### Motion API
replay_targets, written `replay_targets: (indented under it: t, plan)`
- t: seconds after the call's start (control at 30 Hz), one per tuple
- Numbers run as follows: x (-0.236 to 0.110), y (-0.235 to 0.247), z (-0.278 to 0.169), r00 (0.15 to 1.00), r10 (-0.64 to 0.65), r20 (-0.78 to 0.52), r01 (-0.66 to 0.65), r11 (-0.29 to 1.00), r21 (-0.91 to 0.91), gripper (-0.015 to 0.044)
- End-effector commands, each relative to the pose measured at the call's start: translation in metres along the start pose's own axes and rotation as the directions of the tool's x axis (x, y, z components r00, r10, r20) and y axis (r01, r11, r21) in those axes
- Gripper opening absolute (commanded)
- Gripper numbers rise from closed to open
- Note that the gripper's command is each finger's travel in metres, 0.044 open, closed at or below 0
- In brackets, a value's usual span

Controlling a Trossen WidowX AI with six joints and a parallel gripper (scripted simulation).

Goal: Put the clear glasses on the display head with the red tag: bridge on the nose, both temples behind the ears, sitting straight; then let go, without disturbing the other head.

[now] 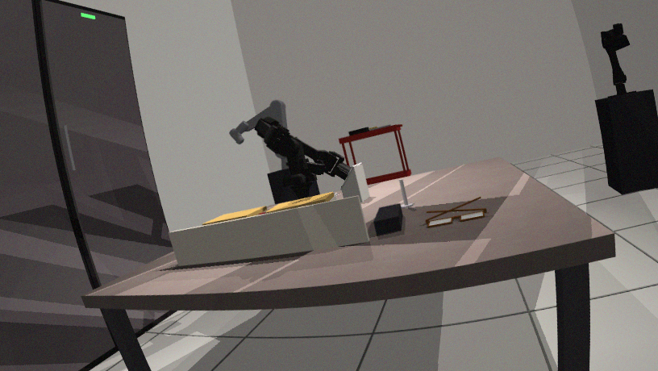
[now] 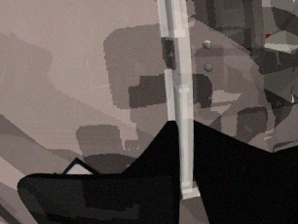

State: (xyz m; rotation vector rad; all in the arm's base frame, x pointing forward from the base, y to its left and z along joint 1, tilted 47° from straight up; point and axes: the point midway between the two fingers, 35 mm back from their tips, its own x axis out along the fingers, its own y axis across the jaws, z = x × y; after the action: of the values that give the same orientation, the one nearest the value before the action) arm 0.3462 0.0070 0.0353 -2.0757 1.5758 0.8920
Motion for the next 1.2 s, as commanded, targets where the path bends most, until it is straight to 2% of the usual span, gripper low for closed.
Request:
replay_targets:
  t: [0.0,1.17]
  plan:
    - [0.000,-0.005,-0.001,1.000,0.000,-0.005,0.000,1.000,-0.004,0.0000]
    - [0.003,-0.054,-0.001,1.000,-0.002,-0.005,0.002,1.000,-0.002,0.0000]
